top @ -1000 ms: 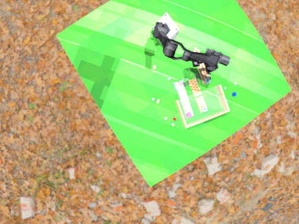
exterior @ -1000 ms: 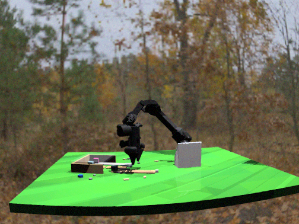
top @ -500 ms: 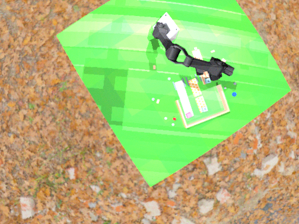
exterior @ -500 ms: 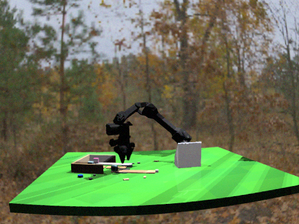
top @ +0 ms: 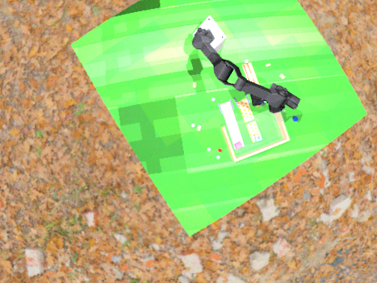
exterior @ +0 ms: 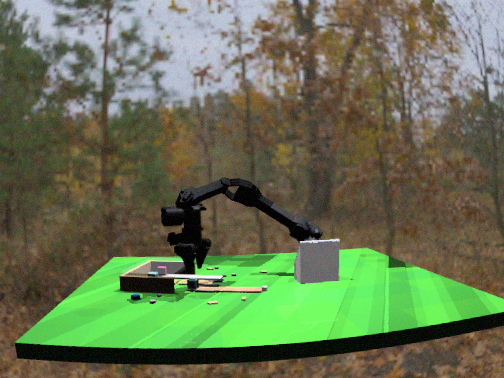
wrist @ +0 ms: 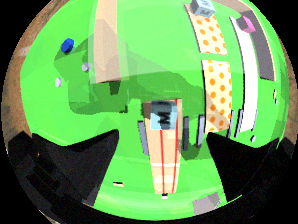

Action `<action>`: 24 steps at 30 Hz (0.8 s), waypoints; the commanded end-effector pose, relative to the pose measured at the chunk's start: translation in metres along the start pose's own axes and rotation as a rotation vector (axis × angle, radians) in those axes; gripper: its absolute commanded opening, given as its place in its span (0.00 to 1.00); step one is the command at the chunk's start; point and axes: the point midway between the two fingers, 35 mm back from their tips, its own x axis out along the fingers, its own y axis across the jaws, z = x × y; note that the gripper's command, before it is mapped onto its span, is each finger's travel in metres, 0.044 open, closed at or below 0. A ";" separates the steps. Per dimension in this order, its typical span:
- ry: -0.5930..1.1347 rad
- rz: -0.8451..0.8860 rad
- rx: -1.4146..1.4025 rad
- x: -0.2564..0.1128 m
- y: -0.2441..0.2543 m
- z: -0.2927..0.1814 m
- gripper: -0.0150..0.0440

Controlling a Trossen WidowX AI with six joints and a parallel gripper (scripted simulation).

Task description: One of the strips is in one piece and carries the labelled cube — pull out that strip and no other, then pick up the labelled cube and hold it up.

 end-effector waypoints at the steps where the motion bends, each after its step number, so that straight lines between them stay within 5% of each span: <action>1: -0.002 -0.002 -0.002 -0.001 0.000 0.007 0.96; 7: -0.002 -0.001 -0.002 0.008 0.000 0.007 0.69; 24: -0.003 -0.002 -0.002 0.036 0.000 0.008 0.68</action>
